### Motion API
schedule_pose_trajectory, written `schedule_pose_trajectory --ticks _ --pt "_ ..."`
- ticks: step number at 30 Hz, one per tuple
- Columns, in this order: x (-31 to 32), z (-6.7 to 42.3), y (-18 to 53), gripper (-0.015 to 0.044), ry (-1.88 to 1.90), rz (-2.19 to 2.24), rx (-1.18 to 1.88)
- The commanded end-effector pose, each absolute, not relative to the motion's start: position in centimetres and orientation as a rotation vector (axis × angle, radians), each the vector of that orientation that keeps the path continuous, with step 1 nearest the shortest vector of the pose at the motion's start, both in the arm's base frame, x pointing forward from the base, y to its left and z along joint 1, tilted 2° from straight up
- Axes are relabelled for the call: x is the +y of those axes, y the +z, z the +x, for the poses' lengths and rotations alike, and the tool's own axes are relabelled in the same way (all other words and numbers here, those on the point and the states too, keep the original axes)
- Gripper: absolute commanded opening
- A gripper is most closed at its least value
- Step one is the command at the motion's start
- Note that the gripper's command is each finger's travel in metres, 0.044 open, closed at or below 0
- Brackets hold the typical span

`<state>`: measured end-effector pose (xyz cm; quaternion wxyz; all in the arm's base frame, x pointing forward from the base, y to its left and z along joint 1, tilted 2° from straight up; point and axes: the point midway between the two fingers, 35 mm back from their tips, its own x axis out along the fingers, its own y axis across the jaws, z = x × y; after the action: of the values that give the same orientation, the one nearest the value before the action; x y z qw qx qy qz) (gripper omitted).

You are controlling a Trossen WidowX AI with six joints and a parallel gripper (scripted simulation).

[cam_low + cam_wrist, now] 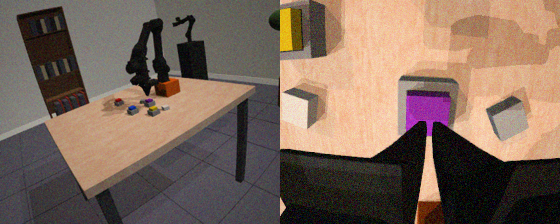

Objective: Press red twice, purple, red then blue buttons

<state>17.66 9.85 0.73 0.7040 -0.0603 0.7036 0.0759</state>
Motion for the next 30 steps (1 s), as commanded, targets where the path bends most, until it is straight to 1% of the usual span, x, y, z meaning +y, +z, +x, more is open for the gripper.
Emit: schedule_pose_trajectory --ticks 1,16,30 --pt "9.8 17.4 -0.1 0.002 0.165 -0.133 1.578" --pt "9.8 17.3 -2.5 0.002 0.165 -0.134 1.579" --pt "9.8 17.3 -2.6 0.002 0.165 -0.134 1.579"
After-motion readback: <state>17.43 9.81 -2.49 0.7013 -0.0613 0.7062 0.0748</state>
